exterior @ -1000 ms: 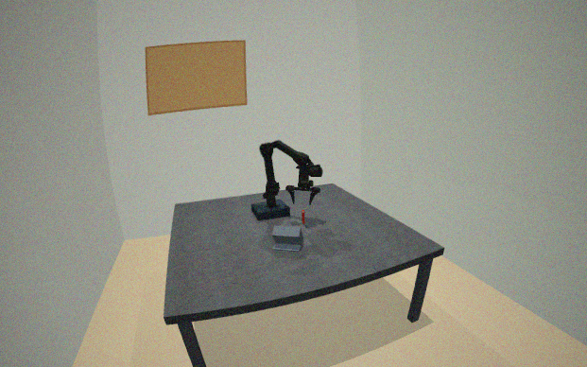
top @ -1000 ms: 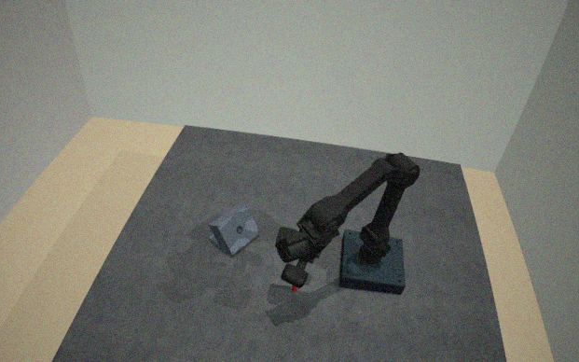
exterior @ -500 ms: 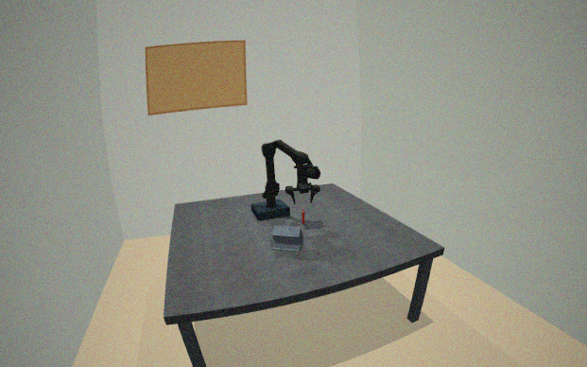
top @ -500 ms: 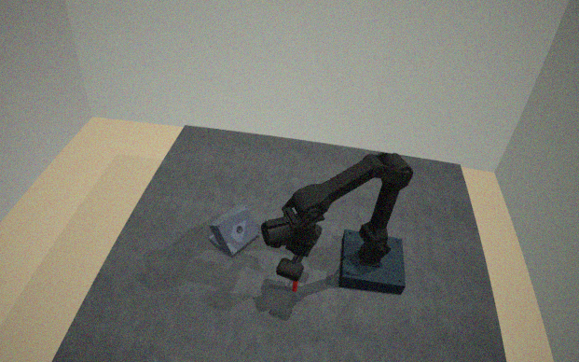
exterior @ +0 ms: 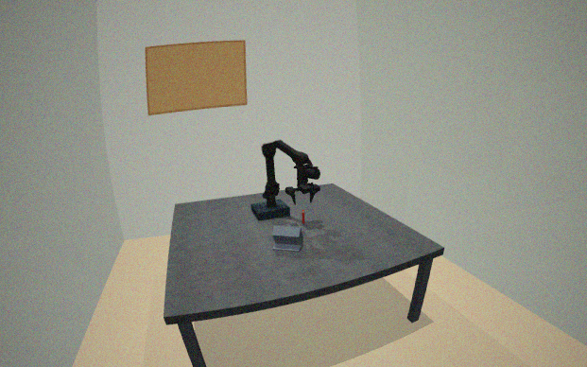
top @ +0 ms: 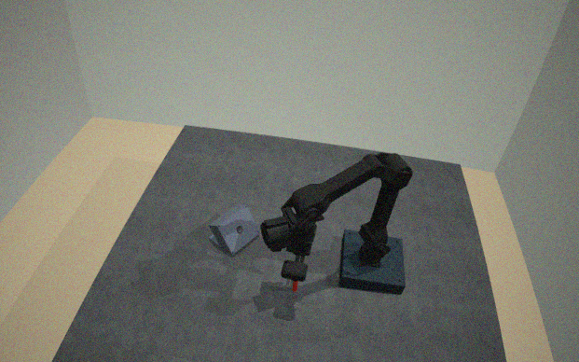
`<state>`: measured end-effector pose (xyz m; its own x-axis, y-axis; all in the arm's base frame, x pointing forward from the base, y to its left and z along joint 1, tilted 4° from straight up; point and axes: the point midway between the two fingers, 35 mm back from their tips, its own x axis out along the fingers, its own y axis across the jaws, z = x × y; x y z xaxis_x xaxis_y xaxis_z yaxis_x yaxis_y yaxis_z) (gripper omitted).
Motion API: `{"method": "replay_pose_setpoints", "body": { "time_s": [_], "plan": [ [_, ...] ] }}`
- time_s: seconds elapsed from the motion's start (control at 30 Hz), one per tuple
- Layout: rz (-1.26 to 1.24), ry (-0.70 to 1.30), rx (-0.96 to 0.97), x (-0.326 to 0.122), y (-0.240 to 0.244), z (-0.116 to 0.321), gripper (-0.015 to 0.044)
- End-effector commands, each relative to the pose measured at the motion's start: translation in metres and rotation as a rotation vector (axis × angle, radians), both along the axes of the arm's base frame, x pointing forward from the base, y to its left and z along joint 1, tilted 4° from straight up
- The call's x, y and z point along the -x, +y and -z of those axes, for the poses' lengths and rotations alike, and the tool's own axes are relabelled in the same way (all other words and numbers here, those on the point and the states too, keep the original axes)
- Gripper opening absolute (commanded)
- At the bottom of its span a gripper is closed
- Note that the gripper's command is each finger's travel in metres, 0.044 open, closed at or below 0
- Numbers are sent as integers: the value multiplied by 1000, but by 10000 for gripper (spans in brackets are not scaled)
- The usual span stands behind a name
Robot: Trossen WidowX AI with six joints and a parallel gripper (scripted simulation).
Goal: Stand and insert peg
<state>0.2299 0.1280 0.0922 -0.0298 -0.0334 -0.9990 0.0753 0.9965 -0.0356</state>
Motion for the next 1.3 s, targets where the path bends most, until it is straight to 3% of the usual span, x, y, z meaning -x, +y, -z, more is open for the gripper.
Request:
{"method": "replay_pose_setpoints", "body": {
  "time_s": [0.0, 1.27],
  "plan": [
    [-112, 6, -7, 0, 0, 1, 440],
    [-1056, 35, -35, 0, 0, 7, 440]
  ]
}}
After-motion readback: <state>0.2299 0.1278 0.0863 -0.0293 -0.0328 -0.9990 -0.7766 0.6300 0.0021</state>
